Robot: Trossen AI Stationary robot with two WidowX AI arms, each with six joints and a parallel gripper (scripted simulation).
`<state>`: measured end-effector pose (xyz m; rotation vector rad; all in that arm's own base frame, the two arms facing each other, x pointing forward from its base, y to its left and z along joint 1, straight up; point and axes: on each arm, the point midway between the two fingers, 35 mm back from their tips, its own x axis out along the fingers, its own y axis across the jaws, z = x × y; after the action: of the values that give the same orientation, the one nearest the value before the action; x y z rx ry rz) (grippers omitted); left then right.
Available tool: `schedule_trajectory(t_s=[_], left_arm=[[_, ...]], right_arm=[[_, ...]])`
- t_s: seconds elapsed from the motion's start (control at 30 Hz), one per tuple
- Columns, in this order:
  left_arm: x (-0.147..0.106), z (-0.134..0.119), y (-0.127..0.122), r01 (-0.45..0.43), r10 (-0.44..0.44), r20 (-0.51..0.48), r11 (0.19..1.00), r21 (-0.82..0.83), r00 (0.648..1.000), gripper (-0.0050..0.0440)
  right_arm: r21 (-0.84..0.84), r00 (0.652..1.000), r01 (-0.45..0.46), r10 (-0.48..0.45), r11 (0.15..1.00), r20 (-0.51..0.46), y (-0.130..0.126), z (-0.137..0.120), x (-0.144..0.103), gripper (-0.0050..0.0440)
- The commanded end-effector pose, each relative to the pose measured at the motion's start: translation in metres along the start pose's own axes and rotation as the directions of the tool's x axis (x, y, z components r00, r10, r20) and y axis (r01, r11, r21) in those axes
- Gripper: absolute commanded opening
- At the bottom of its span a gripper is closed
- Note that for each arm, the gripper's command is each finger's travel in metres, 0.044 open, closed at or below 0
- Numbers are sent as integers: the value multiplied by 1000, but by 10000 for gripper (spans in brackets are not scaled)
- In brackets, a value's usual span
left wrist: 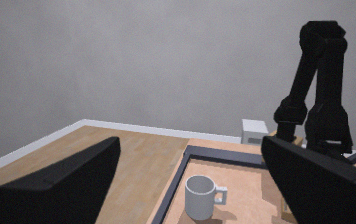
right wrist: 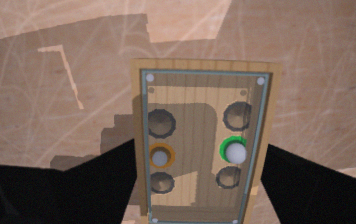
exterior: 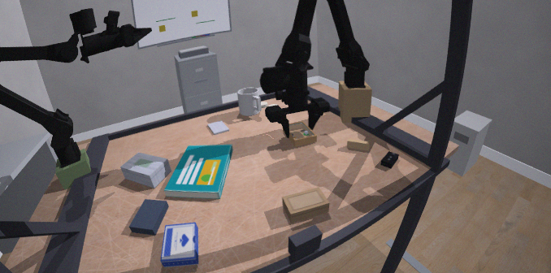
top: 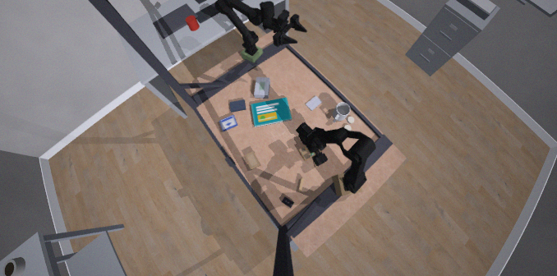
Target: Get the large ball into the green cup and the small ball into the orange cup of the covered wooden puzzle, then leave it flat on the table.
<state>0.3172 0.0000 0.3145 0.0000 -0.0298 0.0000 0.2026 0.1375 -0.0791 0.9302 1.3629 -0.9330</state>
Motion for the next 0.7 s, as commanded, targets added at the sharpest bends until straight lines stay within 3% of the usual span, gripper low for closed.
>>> schedule_trajectory(t_s=[0.0,0.3,0.33,0.67], left_arm=[[-1,8,0,0,0,20,1000,0,1000,400],[-1,8,0,0,0,20,1000,0,1000,400],[-1,8,0,0,0,20,1000,0,1000,400],[-1,8,0,0,0,20,1000,0,1000,400]], right_arm=[[2,1000,-8,8,1000,1,1,0,1,-50],[2,1000,-7,7,1000,1,0,0,5,-50],[3,999,-44,44,999,-7,12,-3,-4,394],[3,999,-41,41,999,-7,11,-3,-4,394]])
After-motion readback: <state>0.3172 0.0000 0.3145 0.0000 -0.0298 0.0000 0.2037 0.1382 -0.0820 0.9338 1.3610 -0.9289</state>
